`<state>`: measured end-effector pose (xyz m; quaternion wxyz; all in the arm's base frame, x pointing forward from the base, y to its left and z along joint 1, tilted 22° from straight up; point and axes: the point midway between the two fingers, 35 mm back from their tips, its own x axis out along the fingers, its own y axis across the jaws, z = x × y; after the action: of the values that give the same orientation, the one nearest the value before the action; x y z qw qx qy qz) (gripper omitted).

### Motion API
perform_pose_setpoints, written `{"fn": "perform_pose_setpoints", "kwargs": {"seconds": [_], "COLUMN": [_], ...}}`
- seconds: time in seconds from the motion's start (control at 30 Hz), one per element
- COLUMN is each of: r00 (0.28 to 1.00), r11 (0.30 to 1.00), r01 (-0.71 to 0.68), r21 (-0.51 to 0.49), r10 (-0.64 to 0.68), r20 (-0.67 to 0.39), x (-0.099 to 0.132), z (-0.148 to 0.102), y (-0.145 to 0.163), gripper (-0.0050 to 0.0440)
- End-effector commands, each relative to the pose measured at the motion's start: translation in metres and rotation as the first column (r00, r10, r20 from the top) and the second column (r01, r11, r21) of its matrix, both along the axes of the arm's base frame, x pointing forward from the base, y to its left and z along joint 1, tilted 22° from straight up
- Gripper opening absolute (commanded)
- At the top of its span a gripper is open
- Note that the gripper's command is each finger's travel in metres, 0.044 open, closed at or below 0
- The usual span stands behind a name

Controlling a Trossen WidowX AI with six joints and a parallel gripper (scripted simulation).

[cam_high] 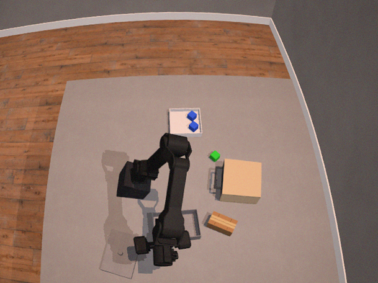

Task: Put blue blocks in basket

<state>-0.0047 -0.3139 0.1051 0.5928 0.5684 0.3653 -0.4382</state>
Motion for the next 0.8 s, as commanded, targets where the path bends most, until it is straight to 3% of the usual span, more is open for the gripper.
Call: {"fn": "perform_pose_setpoints", "kwargs": {"seconds": [0.0,0.03,0.23,0.33,0.4,0.53,0.77], "r00": [1.0,1.0,0.932,0.932,0.932,0.932,0.932], "r11": [1.0,1.0,0.924,0.924,0.924,0.924,0.924], "r01": [0.019,0.019,0.354,0.354,0.354,0.354,0.354], "r21": [0.009,0.009,0.145,0.145,0.145,0.145,0.145], "r10": [-0.019,-0.019,-0.361,-0.361,-0.361,-0.361,-0.361], "r20": [0.008,0.008,0.02,0.02,0.02,0.02,0.02], "x": [-0.035,-0.042,-0.095,-0.122,-0.122,-0.152,-0.15], "z": [-0.014,-0.017,-0.039,-0.05,-0.05,-0.063,-0.069], "y": [-0.004,-0.005,0.013,0.021,0.021,0.031,0.031], "gripper": [0.044,0.044,0.044,0.044,0.044,0.044,0.044]}}
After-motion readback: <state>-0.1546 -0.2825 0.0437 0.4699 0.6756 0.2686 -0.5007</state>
